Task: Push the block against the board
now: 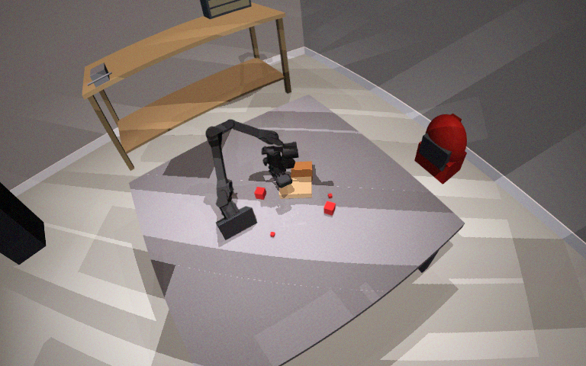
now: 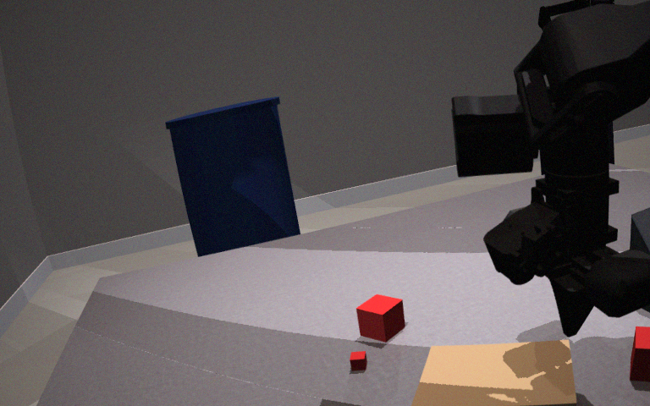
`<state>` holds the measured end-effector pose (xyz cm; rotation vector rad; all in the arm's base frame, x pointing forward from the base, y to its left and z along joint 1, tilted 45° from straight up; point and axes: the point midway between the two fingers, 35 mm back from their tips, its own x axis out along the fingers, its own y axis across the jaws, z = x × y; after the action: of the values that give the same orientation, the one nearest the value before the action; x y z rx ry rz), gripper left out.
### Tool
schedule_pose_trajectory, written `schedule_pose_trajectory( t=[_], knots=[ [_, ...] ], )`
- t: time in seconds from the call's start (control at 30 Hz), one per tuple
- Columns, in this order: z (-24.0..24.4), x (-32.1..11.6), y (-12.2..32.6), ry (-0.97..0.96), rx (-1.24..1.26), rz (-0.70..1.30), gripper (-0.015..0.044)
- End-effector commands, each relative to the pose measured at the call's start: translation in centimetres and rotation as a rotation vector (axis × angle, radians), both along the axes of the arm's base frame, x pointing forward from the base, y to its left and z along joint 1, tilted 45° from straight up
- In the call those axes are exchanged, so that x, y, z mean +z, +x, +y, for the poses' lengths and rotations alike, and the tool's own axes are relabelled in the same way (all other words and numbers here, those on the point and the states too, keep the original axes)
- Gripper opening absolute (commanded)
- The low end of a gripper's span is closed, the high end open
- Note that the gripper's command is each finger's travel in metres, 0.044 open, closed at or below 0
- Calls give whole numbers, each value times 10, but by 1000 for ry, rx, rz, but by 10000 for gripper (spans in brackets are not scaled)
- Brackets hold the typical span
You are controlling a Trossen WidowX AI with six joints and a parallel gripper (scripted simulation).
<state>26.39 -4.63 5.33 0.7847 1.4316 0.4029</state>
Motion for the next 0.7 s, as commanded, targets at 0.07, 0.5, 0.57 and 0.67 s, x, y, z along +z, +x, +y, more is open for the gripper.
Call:
schedule_pose_trajectory(
  t=[0.07, 0.5, 0.57, 0.67],
  knots=[
    [19, 14, -9, 39, -139, 136, 0],
    [64, -18, -8, 55, -197, 193, 0],
    [66, -20, -8, 56, -198, 194, 0],
    [66, -20, -7, 56, -198, 194, 0]
  ],
)
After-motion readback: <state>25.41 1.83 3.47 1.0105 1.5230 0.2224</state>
